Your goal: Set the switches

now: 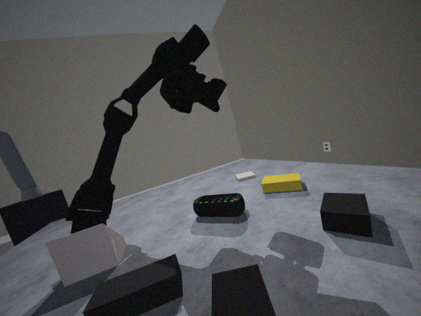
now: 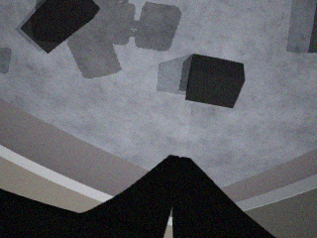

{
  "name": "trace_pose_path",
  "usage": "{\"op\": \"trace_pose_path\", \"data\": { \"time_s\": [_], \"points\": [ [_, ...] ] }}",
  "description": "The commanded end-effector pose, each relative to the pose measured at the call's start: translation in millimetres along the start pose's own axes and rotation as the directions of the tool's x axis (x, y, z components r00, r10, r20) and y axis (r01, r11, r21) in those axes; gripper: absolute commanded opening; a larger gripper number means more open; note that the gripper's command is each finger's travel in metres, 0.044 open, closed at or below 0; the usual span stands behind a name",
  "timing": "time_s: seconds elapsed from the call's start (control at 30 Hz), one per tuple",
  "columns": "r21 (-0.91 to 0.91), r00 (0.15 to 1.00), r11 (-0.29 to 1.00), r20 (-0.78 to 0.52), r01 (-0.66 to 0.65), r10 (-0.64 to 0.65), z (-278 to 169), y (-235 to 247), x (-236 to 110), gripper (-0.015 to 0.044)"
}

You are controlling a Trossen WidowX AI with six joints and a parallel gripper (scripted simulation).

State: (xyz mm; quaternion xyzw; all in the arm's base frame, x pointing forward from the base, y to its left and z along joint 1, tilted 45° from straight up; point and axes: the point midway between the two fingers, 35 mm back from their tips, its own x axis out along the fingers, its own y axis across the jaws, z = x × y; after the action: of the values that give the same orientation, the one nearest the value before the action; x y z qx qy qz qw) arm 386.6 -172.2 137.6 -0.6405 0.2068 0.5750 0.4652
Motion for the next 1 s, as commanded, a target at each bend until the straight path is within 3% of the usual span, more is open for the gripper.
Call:
{"op": "trace_pose_path", "data": {
  "time_s": [0.0, 0.47, 0.97],
  "points": [
    [-0.075, 0.994, 0.997, 0.106, -0.016, 0.024, 21, -24, 33, 0.0000],
    [-0.359, 0.859, 0.930, 0.451, -0.076, 0.244, 146, -85, 150, 0.0000],
    [-0.371, 0.848, 0.925, 0.463, -0.078, 0.257, 162, -88, 170, 0.0000]
  ]
}}
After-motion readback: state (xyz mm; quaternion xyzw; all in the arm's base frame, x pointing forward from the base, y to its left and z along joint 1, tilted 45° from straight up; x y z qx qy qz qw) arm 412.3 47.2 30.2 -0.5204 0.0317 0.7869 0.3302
